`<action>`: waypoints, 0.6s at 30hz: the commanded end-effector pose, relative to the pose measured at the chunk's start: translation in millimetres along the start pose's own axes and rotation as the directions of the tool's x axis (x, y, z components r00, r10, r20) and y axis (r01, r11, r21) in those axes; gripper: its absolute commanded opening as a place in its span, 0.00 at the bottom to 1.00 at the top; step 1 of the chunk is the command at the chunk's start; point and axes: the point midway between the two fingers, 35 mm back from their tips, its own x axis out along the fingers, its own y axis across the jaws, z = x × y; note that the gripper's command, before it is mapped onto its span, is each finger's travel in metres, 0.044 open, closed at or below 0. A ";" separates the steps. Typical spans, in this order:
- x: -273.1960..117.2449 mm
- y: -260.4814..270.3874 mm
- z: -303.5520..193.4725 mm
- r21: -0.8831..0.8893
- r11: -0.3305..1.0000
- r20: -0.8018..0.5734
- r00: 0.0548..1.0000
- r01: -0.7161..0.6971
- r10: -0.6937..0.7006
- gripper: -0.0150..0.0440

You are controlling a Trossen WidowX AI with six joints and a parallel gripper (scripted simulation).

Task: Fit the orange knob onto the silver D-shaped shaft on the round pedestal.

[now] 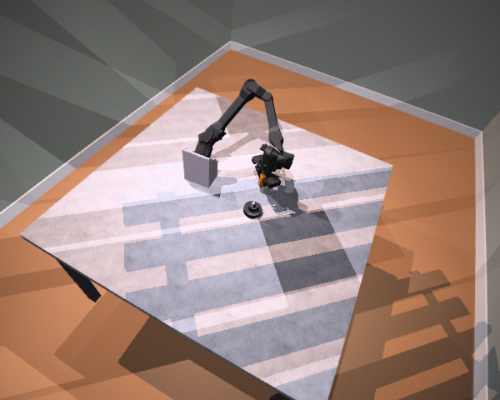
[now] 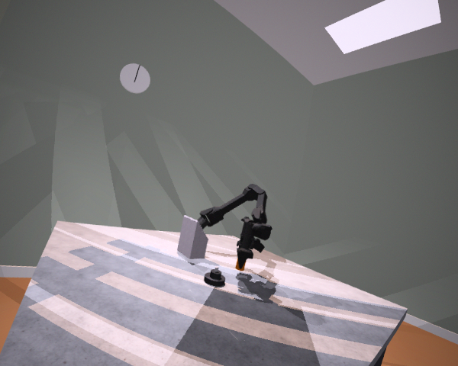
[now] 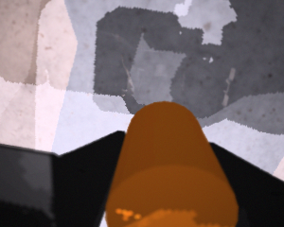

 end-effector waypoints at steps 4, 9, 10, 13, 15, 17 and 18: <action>-27.2 -5.1 2.1 -0.009 1.000 0.005 1.000 0.019 -0.019 0.25; -42.5 -6.0 1.4 -0.010 1.000 0.005 1.000 0.018 -0.018 0.25; -45.7 -6.1 1.3 -0.011 1.000 0.005 1.000 0.018 -0.018 0.25; -55.0 -6.6 0.7 -0.011 1.000 0.006 1.000 0.017 -0.017 0.25; -61.3 -6.7 0.3 -0.012 1.000 0.006 1.000 0.016 -0.016 0.25; -67.6 -6.7 -0.2 -0.012 1.000 0.007 1.000 0.015 -0.015 0.25; -70.8 -6.6 -0.4 -0.013 1.000 0.008 1.000 0.015 -0.015 0.25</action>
